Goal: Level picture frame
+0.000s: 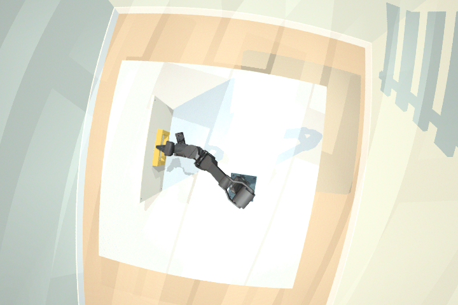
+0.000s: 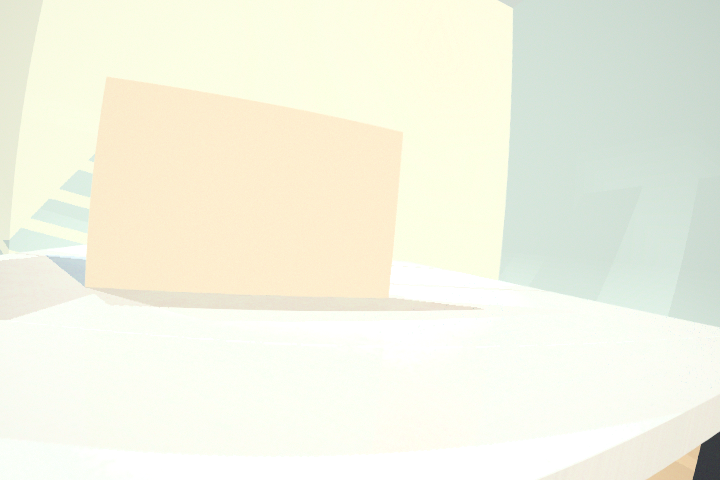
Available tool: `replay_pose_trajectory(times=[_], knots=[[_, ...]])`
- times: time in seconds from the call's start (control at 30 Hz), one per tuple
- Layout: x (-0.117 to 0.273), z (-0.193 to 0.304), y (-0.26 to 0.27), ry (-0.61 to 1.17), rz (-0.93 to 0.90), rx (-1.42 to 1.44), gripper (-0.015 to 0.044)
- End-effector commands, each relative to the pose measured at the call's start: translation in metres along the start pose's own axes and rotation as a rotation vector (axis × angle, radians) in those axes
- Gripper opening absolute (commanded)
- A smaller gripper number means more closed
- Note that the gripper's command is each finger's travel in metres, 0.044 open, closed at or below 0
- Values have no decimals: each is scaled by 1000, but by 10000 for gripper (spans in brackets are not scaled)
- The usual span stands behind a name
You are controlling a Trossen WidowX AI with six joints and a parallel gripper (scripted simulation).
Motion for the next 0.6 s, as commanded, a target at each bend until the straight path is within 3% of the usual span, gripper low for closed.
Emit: replay_pose_trajectory(times=[0.0, 0.07, 0.2, 0.47, 0.57], knots=[[0, 0, 0, 0, 0, 3, 210], [0, 0, 0, 0, 0, 3, 260], [2, 0, 0, 0, 0, 6, 260], [93, -2, -3, 1, -3, 116, 260], [100, -1, -5, 1, -3, 126, 260]])
Point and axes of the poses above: the point midway between the two fingers, 35 mm back from their tips, its own x axis back along the fingers, its own y axis across the jaws, z = x × y, the point moved 1 cm from there along x, back along the fingers, and after that the axes turned 6 degrees about -x, right-handed, at the moved point
